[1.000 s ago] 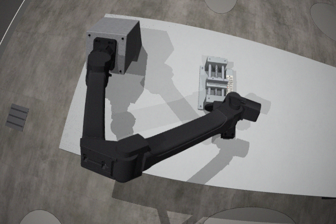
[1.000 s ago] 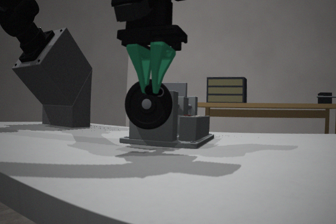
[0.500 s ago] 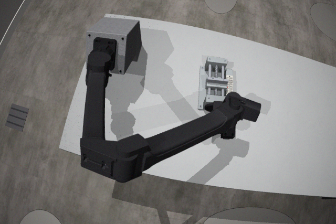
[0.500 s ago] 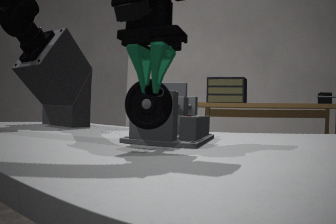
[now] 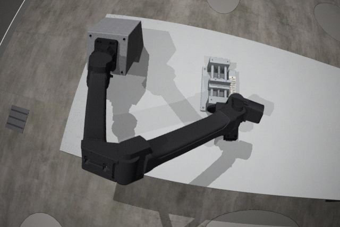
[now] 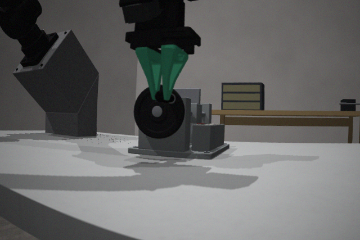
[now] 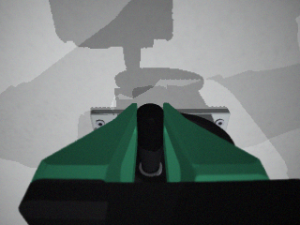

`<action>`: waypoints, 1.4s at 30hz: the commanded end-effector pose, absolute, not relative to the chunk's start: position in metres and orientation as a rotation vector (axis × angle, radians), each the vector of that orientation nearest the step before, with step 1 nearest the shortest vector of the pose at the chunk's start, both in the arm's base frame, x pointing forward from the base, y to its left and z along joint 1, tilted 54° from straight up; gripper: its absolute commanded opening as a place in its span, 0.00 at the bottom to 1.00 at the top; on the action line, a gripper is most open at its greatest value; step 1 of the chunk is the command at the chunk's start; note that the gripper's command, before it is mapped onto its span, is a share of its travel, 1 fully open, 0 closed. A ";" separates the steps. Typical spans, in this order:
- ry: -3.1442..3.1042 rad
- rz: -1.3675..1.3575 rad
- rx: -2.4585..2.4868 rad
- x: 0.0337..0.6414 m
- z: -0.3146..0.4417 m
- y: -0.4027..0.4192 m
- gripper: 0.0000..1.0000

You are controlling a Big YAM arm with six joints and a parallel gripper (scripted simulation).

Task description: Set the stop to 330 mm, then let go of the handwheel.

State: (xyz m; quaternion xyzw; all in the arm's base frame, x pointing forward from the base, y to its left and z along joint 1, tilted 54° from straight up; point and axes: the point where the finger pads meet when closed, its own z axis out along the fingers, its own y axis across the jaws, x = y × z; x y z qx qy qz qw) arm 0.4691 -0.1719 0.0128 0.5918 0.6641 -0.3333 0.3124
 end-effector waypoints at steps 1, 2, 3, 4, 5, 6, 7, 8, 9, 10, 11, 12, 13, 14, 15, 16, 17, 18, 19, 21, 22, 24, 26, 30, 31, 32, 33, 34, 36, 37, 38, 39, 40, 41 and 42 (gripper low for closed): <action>1.761 -0.880 1.561 0.469 0.004 -0.175 0.06; 1.761 -0.880 1.561 0.469 0.004 -0.175 0.06; 1.761 -0.880 1.561 0.469 0.004 -0.175 0.06; 1.761 -0.880 1.561 0.469 0.004 -0.175 0.06; 1.761 -0.880 1.561 0.469 0.004 -0.175 0.06; 1.761 -0.880 1.561 0.469 0.004 -0.175 0.06; 1.761 -0.880 1.561 0.469 0.004 -0.175 0.06; 1.761 -0.880 1.561 0.469 0.004 -0.175 0.06; 1.761 -0.880 1.561 0.469 0.004 -0.175 0.06; 1.762 -0.880 1.560 0.469 0.004 -0.174 0.06; 1.766 -0.880 1.556 0.469 0.004 -0.172 0.06; 1.764 -0.872 1.553 0.469 0.005 -0.167 0.06; 1.749 -0.843 1.551 0.473 0.013 -0.160 0.06; 1.753 -0.837 1.543 0.471 0.021 -0.154 0.06; 1.759 -0.846 1.542 0.467 0.023 -0.152 0.06; 1.758 -0.847 1.541 0.465 0.024 -0.151 0.06; 1.757 -0.848 1.541 0.462 0.026 -0.149 0.06; 1.757 -0.849 1.541 0.459 0.028 -0.147 0.06; 1.757 -0.849 1.540 0.457 0.029 -0.145 0.06; 1.757 -0.849 1.540 0.457 0.029 -0.145 0.06; 1.757 -0.849 1.540 0.455 0.031 -0.144 0.06; 1.757 -0.849 1.541 0.453 0.032 -0.143 0.06; 1.757 -0.849 1.541 0.452 0.032 -0.142 0.06; 1.757 -0.849 1.541 0.450 0.032 -0.144 0.06; 1.757 -0.849 1.541 0.449 0.031 -0.144 0.06; 1.746 -0.834 1.543 0.450 0.031 -0.145 0.06; 1.757 -0.837 1.531 0.449 0.030 -0.147 0.06; 1.761 -0.838 1.529 0.447 0.030 -0.148 0.06; 1.756 -0.842 1.537 0.442 0.029 -0.153 0.06; 1.756 -0.842 1.537 0.442 0.029 -0.153 0.06; 1.756 -0.842 1.537 0.442 0.029 -0.153 0.06; 1.768 -0.866 1.544 0.435 0.028 -0.158 0.06; 1.757 -0.857 1.549 0.436 0.028 -0.160 0.06; 1.750 -0.852 1.552 0.436 0.028 -0.161 0.06; 1.754 -0.859 1.553 0.434 0.027 -0.161 0.06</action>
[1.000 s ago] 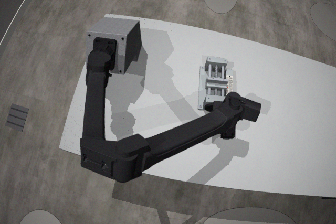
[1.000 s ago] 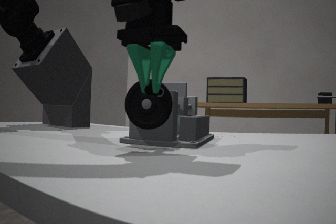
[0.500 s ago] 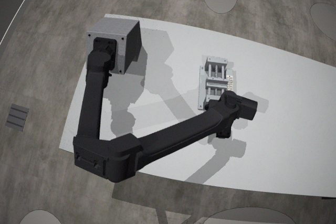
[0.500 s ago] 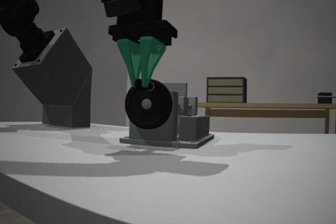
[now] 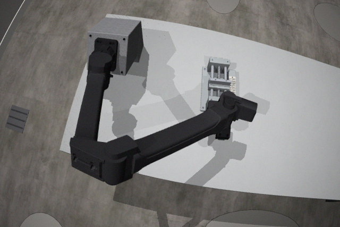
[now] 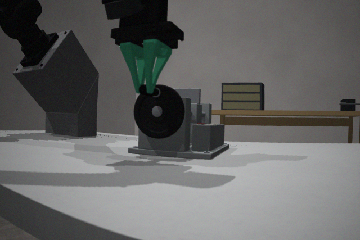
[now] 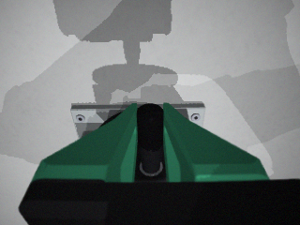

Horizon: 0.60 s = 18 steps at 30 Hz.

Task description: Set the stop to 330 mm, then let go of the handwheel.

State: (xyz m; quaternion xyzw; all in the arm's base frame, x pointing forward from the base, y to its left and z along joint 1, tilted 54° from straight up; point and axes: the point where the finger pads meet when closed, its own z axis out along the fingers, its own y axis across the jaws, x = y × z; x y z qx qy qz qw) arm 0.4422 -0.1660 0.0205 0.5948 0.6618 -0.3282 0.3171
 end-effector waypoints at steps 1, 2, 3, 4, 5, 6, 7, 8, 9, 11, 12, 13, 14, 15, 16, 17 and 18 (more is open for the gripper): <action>1.757 -0.864 1.552 0.433 0.027 -0.160 0.06; 1.758 -0.863 1.550 0.433 0.027 -0.159 0.06; 1.756 -0.862 1.551 0.433 0.027 -0.160 0.06; 1.753 -0.859 1.552 0.433 0.027 -0.161 0.06; 1.748 -0.856 1.556 0.433 0.027 -0.164 0.06; 1.742 -0.856 1.562 0.432 0.027 -0.167 0.06; 1.737 -0.859 1.568 0.430 0.027 -0.171 0.06; 1.736 -0.861 1.567 0.429 0.027 -0.172 0.06; 1.734 -0.861 1.567 0.428 0.026 -0.173 0.06; 1.735 -0.864 1.566 0.425 0.026 -0.174 0.06; 1.735 -0.864 1.566 0.425 0.026 -0.174 0.06; 1.735 -0.864 1.566 0.425 0.026 -0.174 0.06; 1.745 -0.879 1.568 0.421 0.025 -0.174 0.06; 1.741 -0.873 1.567 0.422 0.025 -0.174 0.06; 1.737 -0.868 1.568 0.422 0.025 -0.175 0.06; 1.736 -0.869 1.569 0.422 0.025 -0.175 0.06; 1.739 -0.873 1.569 0.421 0.025 -0.175 0.06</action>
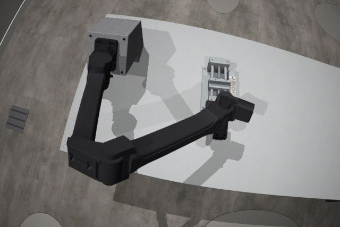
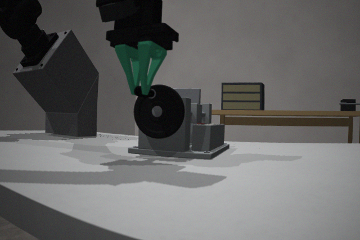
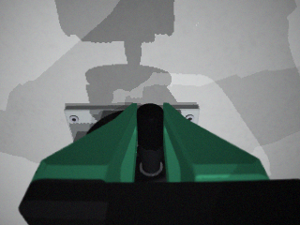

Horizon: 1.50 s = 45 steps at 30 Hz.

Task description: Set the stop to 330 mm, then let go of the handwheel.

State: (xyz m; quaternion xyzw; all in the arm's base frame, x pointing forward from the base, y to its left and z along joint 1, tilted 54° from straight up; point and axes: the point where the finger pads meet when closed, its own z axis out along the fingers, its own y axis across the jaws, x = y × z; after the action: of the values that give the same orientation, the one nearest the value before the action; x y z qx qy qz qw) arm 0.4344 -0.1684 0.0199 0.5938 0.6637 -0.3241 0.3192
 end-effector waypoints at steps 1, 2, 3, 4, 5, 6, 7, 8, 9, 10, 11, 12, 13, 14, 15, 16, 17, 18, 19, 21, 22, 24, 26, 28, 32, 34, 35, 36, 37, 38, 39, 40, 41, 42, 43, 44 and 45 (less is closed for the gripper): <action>1.739 -0.874 1.569 0.420 0.025 -0.175 0.06; 1.739 -0.873 1.569 0.421 0.025 -0.175 0.06; 1.737 -0.869 1.567 0.422 0.025 -0.175 0.06; 1.735 -0.865 1.566 0.422 0.025 -0.176 0.06; 1.733 -0.863 1.566 0.422 0.024 -0.176 0.06; 1.733 -0.862 1.566 0.422 0.024 -0.177 0.06; 1.733 -0.862 1.566 0.421 0.023 -0.178 0.06; 1.734 -0.862 1.566 0.420 0.023 -0.178 0.06; 1.733 -0.862 1.566 0.419 0.023 -0.179 0.06; 1.735 -0.865 1.566 0.419 0.021 -0.180 0.06; 1.735 -0.865 1.566 0.419 0.021 -0.180 0.06; 1.735 -0.865 1.566 0.419 0.021 -0.180 0.06; 1.759 -0.893 1.563 0.413 0.016 -0.180 0.06; 1.753 -0.885 1.564 0.414 0.016 -0.180 0.06; 1.747 -0.879 1.565 0.415 0.016 -0.181 0.06; 1.744 -0.877 1.567 0.415 0.016 -0.181 0.06; 1.746 -0.879 1.567 0.415 0.016 -0.181 0.06; 1.748 -0.882 1.567 0.414 0.015 -0.181 0.06; 1.747 -0.880 1.566 0.415 0.015 -0.181 0.06; 1.742 -0.871 1.565 0.415 0.017 -0.182 0.06; 1.742 -0.870 1.565 0.414 0.016 -0.182 0.06; 1.740 -0.868 1.566 0.412 0.016 -0.184 0.06; 1.742 -0.870 1.566 0.409 0.014 -0.186 0.06; 1.743 -0.872 1.565 0.408 0.013 -0.187 0.06; 1.750 -0.879 1.565 0.404 0.012 -0.188 0.06; 1.750 -0.885 1.568 0.402 0.012 -0.188 0.06; 1.747 -0.885 1.568 0.402 0.012 -0.188 0.06; 1.748 -0.884 1.566 0.403 0.011 -0.189 0.06; 1.747 -0.881 1.563 0.404 0.009 -0.189 0.06; 1.754 -0.887 1.563 0.403 0.005 -0.190 0.06; 1.758 -0.889 1.563 0.403 0.002 -0.191 0.06; 1.759 -0.887 1.564 0.403 0.001 -0.193 0.06; 1.760 -0.886 1.564 0.403 -0.001 -0.195 0.06; 1.761 -0.885 1.565 0.402 -0.002 -0.197 0.06; 1.761 -0.885 1.565 0.402 -0.004 -0.199 0.06; 1.760 -0.886 1.565 0.402 -0.005 -0.200 0.06; 1.760 -0.886 1.565 0.402 -0.005 -0.200 0.06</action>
State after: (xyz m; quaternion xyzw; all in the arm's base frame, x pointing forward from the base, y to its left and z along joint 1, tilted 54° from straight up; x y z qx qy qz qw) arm 0.4171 -0.1856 0.0097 0.5913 0.6660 -0.3187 0.3244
